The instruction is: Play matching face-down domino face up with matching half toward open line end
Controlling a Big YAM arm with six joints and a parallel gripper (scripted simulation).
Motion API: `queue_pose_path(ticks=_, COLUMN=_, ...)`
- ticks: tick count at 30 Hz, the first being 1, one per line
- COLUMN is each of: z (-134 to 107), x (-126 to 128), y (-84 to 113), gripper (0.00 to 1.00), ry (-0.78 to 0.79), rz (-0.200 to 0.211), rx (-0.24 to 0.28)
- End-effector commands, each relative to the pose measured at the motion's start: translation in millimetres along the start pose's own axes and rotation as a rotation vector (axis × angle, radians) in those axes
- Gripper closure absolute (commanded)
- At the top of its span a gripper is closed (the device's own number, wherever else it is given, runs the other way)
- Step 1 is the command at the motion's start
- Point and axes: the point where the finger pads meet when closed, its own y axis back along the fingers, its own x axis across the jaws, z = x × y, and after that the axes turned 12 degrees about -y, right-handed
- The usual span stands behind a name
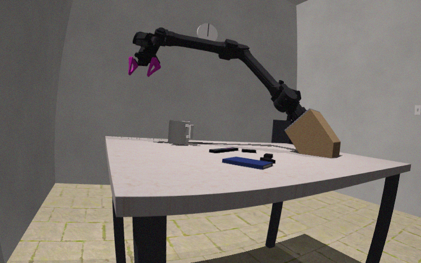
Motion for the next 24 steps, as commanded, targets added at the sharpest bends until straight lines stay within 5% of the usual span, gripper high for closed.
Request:
queue_pose_path(ticks=1, z=2.5, x=-1.8, y=6.5, gripper=0.0, ry=0.0, rz=-0.008, rx=-0.01)
queue_pose_path(ticks=17, z=2.5, x=-1.8, y=6.5, gripper=0.0, ry=0.0, rz=-0.008, rx=-0.01)
queue_pose_path(ticks=24, z=5.6, x=-2.0, y=14.0, gripper=0.0, ry=-0.11, rz=-0.038, rx=-0.077)
